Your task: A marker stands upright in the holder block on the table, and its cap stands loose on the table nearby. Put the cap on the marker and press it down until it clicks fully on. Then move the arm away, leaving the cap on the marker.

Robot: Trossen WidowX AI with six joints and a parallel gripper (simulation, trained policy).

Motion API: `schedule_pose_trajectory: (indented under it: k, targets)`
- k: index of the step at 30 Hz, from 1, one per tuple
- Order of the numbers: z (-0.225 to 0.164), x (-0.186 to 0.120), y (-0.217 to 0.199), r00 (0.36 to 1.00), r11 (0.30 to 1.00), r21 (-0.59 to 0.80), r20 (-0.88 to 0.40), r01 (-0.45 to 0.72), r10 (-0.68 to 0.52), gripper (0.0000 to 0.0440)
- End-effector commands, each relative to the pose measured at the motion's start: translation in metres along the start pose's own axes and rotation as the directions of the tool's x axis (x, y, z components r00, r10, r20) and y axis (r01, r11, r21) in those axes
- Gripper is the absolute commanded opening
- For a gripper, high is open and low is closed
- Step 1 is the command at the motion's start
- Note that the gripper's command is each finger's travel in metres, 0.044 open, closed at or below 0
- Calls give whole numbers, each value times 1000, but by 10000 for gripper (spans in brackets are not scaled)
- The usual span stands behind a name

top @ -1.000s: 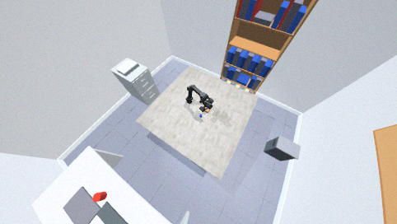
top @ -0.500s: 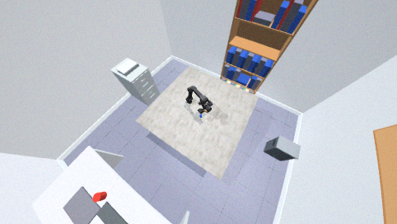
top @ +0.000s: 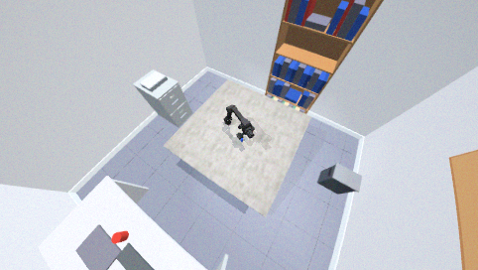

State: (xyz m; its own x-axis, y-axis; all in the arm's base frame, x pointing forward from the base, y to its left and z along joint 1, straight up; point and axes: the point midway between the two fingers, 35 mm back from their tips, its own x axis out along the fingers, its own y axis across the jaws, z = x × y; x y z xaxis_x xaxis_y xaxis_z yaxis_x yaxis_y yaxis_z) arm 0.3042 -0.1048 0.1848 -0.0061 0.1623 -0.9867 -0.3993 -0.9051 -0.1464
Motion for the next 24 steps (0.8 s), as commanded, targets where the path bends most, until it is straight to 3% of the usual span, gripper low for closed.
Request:
schedule_pose_trajectory:
  k: [1,24]
  targets:
    - [2,10,8,999,1000,8,40,-29,29,318]
    - [9,60,39,978,993,41,180,-113,104,300]
